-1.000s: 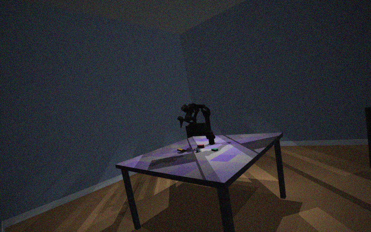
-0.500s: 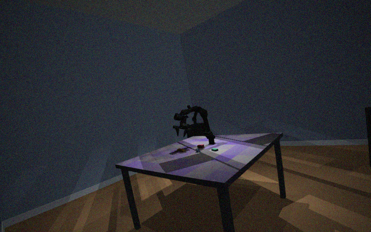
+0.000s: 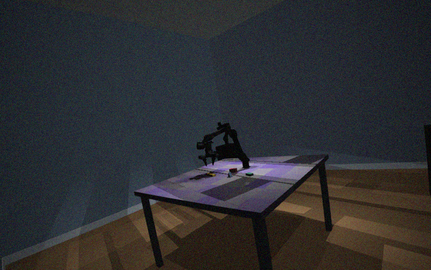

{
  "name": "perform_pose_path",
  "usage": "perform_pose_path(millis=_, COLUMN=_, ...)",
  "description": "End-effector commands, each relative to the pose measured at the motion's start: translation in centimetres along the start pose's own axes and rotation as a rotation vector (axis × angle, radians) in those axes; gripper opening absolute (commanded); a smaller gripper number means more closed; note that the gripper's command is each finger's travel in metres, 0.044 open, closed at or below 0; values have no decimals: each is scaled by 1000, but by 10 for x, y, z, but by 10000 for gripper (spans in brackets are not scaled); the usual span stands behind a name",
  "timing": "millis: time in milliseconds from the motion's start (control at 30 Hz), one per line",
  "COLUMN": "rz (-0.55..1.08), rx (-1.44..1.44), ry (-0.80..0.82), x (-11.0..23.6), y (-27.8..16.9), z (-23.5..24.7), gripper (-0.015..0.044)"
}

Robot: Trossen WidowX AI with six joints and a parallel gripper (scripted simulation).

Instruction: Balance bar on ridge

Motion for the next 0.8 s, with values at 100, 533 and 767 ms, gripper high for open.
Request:
perform_pose_path(millis=100, rz=-51, rx=22, ry=91, x=-26, y=-22, z=11, gripper=315)
perform_pose_path(millis=533, rz=-51, rx=22, ry=91, x=-69, y=-20, z=15, gripper=315)
perform_pose_path(millis=767, rz=-51, rx=22, ry=91, x=-72, y=-20, z=15, gripper=315)
Point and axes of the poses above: the point midway between the two fingers, 35 mm back from their tips, its own x axis back along the fingers, its own z axis across the jaws, y = z × x, the point moved 10 cm from there along x, back along the fingers, and after that the axes turned 13 degrees about x, right-handed, at the moved point
